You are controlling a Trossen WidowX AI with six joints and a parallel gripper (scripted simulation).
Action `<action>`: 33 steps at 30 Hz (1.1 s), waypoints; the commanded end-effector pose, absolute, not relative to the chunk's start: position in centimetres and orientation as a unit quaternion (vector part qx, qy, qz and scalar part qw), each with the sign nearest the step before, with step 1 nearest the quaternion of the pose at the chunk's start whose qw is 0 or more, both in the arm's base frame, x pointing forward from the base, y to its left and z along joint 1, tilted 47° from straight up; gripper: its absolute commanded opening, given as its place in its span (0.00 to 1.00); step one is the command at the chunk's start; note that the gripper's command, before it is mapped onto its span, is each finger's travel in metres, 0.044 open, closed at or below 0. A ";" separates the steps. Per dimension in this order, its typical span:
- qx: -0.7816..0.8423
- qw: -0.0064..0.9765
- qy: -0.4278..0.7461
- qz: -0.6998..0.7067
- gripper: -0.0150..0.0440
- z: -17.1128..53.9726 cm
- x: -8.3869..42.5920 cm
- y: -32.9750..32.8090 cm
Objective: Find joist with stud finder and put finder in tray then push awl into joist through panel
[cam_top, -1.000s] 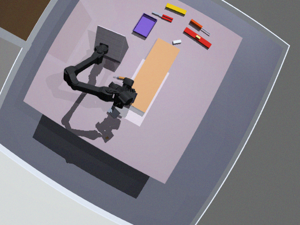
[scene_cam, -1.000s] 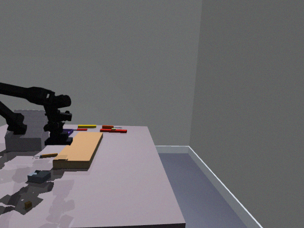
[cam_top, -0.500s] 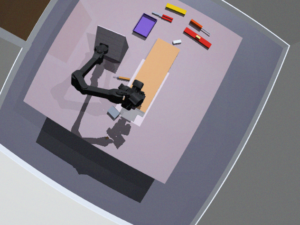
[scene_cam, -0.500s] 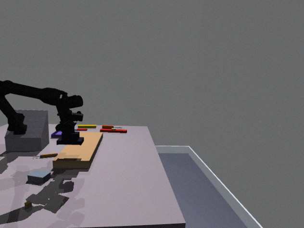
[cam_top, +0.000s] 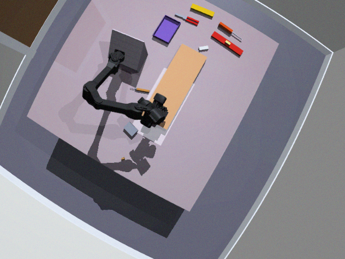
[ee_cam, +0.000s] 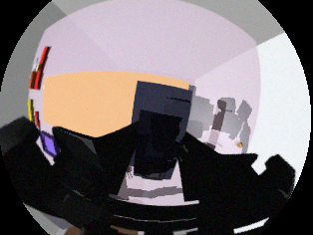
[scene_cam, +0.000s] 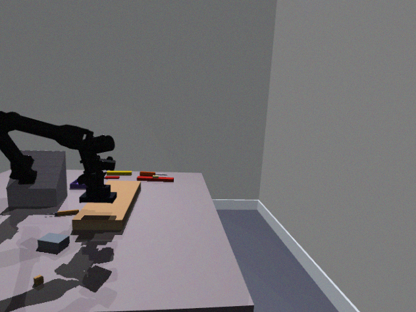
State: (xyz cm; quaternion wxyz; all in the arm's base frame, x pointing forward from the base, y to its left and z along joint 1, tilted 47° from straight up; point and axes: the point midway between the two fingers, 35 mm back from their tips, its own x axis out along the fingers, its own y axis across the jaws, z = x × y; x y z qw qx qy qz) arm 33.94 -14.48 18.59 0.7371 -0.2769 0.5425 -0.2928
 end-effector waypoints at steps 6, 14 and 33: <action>-0.279 0.738 0.542 -0.289 0.25 17.4 34.0 -15.5; -0.280 0.738 0.542 -0.290 0.25 16.4 33.9 -16.6; -0.281 0.738 0.541 -0.290 0.25 14.8 33.7 -18.5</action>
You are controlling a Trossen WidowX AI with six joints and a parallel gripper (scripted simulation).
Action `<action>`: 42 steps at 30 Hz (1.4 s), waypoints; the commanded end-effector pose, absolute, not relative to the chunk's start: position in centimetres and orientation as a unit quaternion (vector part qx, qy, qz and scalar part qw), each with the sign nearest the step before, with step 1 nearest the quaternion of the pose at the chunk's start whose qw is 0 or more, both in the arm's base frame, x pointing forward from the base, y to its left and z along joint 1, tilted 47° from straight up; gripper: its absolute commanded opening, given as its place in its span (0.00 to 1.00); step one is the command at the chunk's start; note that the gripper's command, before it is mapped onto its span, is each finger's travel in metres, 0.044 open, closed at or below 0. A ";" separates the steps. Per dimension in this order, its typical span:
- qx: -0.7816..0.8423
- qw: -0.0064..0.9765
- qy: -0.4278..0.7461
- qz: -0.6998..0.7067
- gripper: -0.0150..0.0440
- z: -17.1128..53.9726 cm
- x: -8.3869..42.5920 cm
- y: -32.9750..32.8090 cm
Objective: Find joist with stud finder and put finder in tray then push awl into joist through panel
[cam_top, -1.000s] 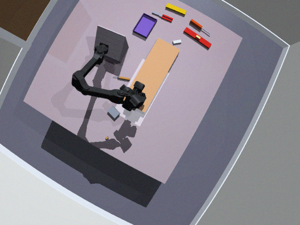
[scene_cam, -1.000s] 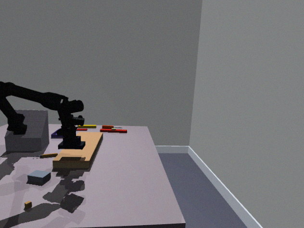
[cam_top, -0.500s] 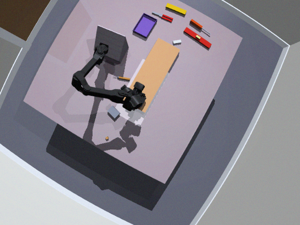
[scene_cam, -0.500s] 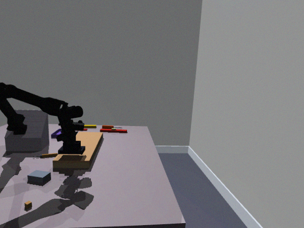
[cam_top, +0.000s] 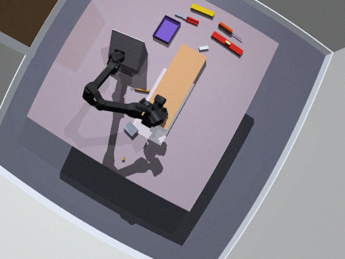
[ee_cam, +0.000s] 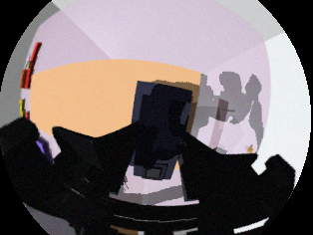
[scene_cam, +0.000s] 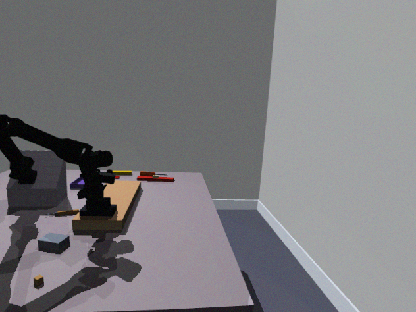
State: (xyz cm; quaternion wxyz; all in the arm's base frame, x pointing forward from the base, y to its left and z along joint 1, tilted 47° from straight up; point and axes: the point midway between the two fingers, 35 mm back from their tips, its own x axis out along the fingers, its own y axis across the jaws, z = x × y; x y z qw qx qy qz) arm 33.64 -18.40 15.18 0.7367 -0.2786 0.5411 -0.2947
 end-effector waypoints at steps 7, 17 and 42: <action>-0.281 0.738 0.541 -0.290 0.25 13.7 33.9 -17.6; -0.280 0.738 0.542 -0.289 0.25 10.8 34.4 -14.9; -0.278 0.739 0.542 -0.288 0.25 3.5 35.6 -8.1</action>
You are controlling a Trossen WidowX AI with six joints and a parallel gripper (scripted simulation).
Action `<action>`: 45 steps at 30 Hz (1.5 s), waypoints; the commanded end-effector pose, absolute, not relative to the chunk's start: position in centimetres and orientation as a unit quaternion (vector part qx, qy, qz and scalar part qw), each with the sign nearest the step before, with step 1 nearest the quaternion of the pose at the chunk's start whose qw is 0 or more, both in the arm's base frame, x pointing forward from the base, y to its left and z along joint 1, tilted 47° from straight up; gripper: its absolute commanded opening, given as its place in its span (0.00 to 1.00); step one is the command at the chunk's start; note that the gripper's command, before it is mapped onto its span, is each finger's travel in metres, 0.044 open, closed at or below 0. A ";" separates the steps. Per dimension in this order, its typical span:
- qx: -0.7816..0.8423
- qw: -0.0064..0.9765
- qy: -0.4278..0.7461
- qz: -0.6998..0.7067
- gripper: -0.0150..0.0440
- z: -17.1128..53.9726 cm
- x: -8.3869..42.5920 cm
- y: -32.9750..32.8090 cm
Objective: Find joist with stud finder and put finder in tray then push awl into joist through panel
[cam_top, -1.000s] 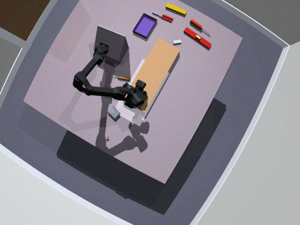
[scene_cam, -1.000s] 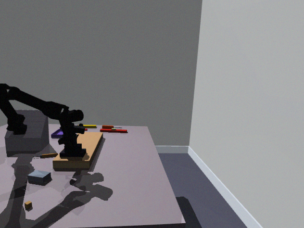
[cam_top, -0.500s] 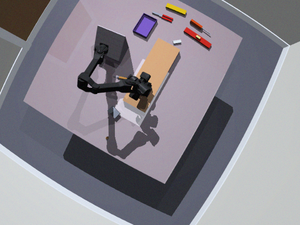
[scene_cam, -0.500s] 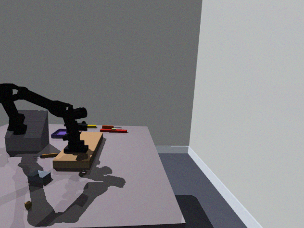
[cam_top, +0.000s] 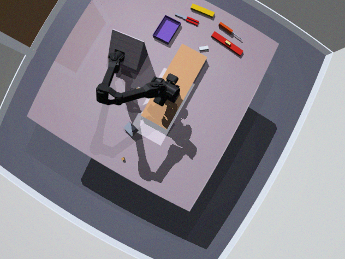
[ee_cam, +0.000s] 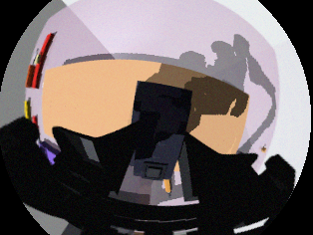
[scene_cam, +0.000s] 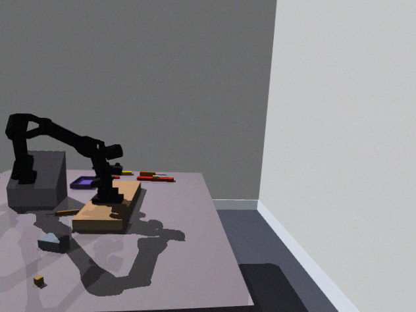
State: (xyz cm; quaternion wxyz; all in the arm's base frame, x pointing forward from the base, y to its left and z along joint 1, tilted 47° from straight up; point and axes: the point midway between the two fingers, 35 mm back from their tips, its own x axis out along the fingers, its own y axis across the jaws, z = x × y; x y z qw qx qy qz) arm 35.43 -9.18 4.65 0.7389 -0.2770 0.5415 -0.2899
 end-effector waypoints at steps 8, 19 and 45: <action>-0.278 0.739 0.542 -0.288 0.25 1.1 36.0 -5.9; -0.277 0.739 0.542 -0.287 0.25 -2.0 36.5 -2.9; -0.274 0.741 0.542 -0.286 0.25 -9.4 37.8 4.3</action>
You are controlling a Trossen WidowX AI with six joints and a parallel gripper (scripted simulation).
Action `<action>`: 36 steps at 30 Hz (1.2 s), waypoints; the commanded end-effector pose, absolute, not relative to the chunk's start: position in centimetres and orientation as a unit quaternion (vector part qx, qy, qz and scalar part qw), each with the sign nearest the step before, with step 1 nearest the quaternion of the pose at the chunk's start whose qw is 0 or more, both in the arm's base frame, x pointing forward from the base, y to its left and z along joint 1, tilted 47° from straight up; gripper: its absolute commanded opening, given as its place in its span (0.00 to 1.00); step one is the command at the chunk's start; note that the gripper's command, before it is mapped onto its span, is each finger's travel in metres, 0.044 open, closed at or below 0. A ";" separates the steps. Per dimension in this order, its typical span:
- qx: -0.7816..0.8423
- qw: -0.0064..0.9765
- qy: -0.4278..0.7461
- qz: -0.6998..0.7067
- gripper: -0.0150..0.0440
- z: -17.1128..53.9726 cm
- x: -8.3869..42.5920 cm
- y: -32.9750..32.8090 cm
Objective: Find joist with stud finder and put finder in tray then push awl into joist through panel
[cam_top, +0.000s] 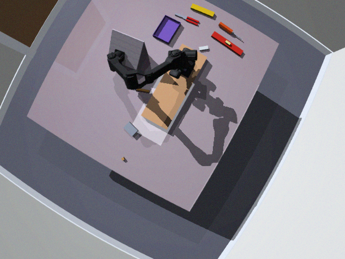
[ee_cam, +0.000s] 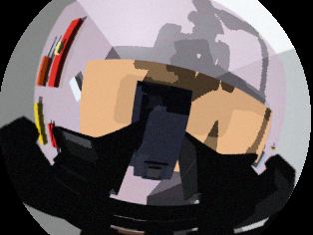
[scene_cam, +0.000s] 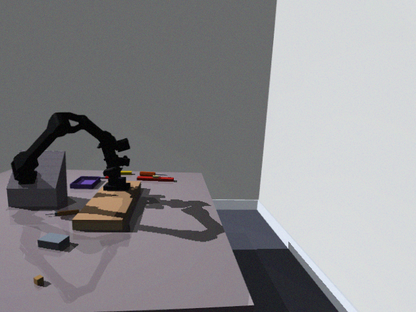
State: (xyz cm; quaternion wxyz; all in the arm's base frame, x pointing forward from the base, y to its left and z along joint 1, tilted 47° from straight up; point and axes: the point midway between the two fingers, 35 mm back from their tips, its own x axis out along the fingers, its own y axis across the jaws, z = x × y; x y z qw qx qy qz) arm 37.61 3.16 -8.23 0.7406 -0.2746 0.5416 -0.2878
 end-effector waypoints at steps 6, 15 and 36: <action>-0.273 0.742 0.542 -0.286 0.25 -11.1 38.1 5.9; -0.272 0.742 0.542 -0.285 0.25 -13.6 38.6 8.5; -0.272 0.742 0.542 -0.285 0.25 -12.9 38.4 7.7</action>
